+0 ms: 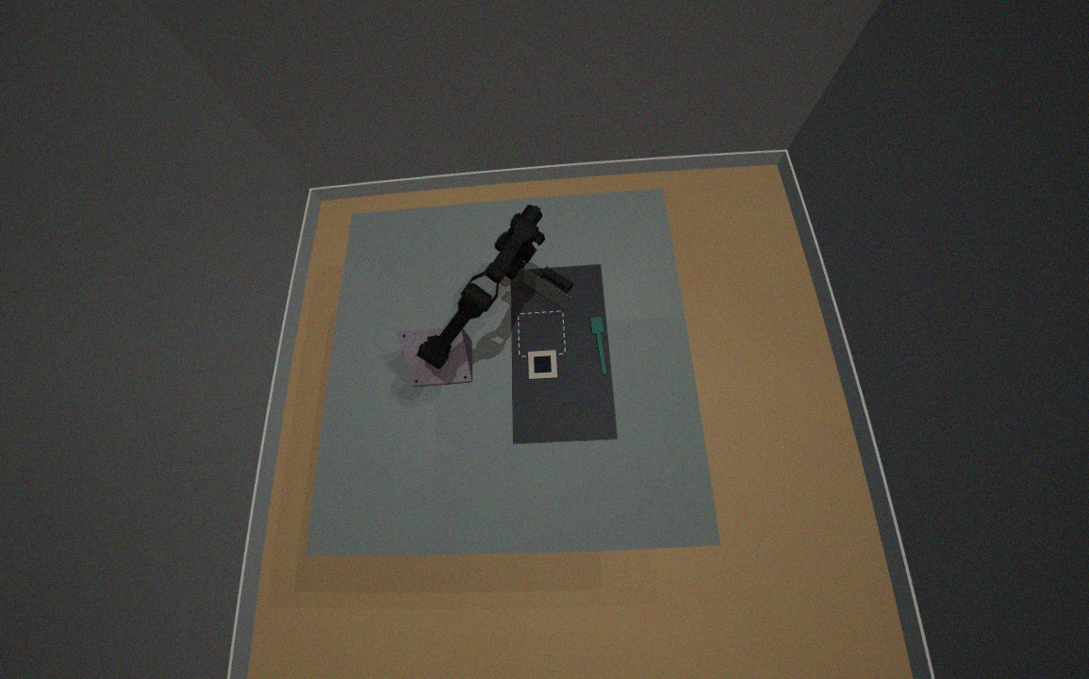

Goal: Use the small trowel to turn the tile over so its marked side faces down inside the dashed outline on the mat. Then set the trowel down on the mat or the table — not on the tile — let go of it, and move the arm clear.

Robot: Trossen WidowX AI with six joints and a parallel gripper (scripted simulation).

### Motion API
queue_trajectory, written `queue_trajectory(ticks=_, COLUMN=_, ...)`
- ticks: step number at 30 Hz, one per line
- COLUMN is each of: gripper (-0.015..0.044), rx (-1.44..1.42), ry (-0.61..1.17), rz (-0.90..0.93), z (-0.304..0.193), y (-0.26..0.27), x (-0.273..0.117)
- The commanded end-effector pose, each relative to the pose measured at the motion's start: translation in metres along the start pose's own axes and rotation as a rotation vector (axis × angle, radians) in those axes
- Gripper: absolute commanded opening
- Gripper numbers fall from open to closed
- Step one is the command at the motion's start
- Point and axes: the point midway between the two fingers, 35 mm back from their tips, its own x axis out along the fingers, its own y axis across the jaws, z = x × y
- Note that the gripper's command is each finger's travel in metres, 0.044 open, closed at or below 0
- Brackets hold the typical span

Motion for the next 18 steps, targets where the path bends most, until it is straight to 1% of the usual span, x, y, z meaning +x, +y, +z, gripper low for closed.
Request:
queue_trajectory(ticks=1, gripper=0.0100, rx=0.001, ry=0.001, rz=0.000, z=-0.001, y=-0.001, x=0.005)
queue_trajectory(ticks=18, gripper=0.0100, rx=0.004, ry=0.009, rz=0.004, z=-0.007, y=-0.003, x=0.033)
